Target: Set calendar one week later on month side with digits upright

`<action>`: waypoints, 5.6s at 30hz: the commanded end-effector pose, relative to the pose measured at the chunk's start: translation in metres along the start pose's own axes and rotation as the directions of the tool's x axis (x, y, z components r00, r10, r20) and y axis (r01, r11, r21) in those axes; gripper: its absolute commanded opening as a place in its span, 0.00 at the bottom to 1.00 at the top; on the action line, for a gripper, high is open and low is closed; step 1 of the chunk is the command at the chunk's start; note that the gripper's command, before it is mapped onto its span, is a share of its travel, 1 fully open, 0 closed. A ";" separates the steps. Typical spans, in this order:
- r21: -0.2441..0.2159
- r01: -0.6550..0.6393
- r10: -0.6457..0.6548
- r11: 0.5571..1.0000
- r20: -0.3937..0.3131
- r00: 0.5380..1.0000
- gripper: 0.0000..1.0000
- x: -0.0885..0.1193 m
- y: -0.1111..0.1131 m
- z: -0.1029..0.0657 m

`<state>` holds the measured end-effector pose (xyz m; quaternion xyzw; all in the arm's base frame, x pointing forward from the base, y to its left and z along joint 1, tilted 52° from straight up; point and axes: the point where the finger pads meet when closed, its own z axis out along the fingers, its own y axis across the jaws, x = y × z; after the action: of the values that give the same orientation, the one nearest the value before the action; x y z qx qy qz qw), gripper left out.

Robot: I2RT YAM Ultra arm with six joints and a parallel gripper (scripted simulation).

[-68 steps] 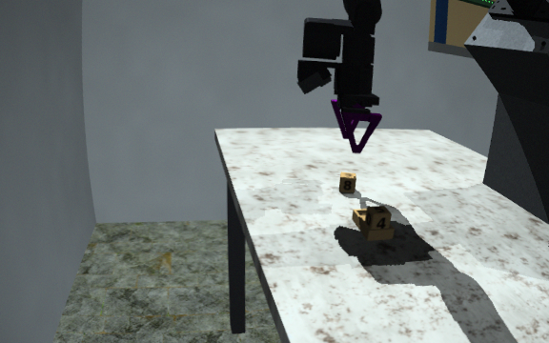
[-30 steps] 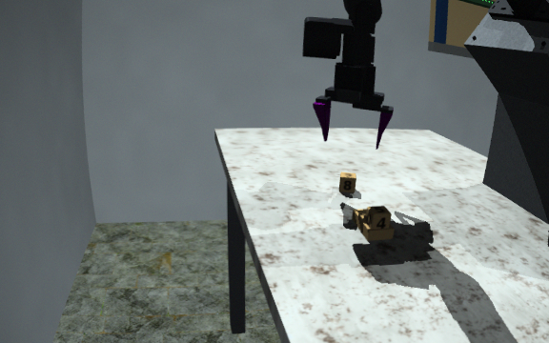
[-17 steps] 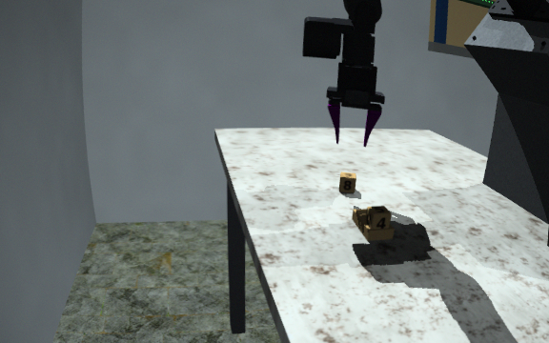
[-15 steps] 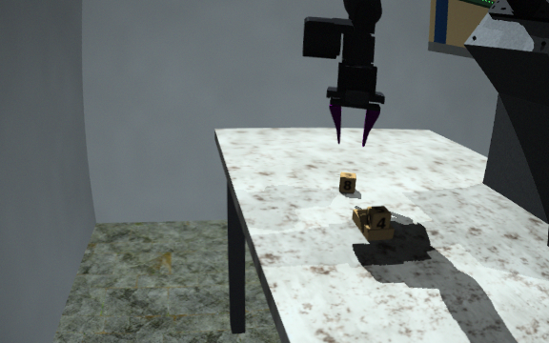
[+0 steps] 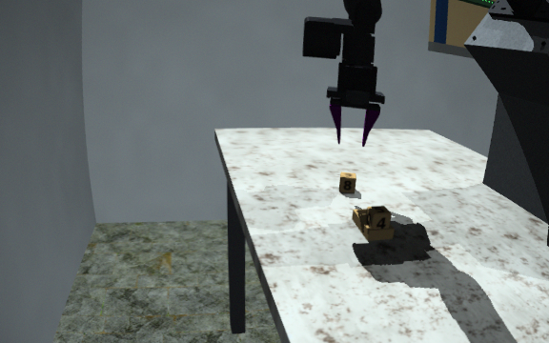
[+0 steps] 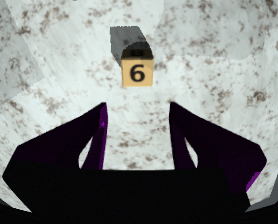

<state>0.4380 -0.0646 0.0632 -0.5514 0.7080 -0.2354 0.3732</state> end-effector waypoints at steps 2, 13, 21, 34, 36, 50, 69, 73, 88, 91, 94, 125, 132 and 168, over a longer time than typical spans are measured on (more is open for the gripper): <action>0.004 0.000 0.000 1.000 0.000 1.000 0.45 0.000 -0.001 -0.002; 0.004 0.000 0.000 1.000 0.000 1.000 0.45 0.000 -0.001 -0.002; 0.004 0.000 0.000 1.000 0.000 1.000 0.45 0.000 -0.001 -0.001; 0.004 0.000 0.000 1.000 0.000 1.000 0.45 0.000 -0.002 0.008; 0.004 0.000 0.000 1.000 0.000 1.000 0.45 0.000 -0.002 0.008; 0.004 0.000 0.000 1.000 0.000 1.000 0.45 0.001 -0.002 0.029; 0.003 0.000 0.000 1.000 0.000 1.000 0.45 0.001 -0.002 0.048; 0.003 0.000 0.000 1.000 0.000 1.000 0.45 0.001 -0.002 0.049; 0.003 0.000 0.000 1.000 0.000 1.000 0.45 0.001 -0.002 0.050; 0.003 0.000 0.000 1.000 0.000 1.000 0.45 0.001 -0.002 0.050; 0.003 0.000 0.000 1.000 0.000 1.000 0.45 0.001 -0.002 0.050; 0.003 0.000 0.000 1.000 0.000 1.000 0.45 0.001 -0.002 0.050; 0.003 0.000 0.000 1.000 0.000 1.000 0.45 0.001 -0.002 0.050; 0.003 0.000 0.000 1.000 0.000 1.000 0.45 0.001 -0.002 0.050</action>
<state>0.4779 -0.0613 0.0310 -0.5520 0.7084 -0.2345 0.3721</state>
